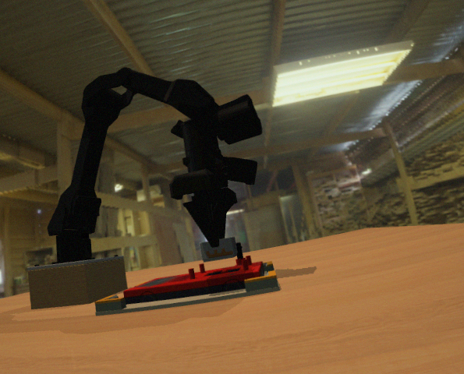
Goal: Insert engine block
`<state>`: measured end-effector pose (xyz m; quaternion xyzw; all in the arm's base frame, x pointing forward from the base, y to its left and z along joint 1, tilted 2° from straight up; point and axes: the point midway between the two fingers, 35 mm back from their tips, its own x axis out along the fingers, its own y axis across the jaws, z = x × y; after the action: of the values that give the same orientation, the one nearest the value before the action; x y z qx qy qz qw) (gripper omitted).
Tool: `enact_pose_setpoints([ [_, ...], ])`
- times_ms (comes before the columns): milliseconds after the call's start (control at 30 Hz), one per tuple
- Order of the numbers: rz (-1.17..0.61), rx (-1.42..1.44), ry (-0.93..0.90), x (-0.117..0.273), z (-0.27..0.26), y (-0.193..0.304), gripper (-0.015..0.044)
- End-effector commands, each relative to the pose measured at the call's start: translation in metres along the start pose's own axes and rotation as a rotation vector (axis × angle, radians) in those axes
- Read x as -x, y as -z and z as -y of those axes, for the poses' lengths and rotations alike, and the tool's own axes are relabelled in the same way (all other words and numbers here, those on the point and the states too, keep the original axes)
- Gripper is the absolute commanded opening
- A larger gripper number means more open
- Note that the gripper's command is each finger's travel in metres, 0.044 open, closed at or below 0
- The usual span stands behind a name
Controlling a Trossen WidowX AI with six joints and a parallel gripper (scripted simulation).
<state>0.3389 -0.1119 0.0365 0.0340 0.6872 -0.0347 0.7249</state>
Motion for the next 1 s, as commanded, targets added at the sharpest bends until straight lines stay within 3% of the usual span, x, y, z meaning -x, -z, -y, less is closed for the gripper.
enact_pose_setpoints([
  [0, 0.001, -0.023, -0.005, 0.0006, -0.0011, 0.0005, 0.0158],
  [967, 0.001, -0.001, -0.005, -0.0023, -0.0012, 0.0011, 0.0158],
])
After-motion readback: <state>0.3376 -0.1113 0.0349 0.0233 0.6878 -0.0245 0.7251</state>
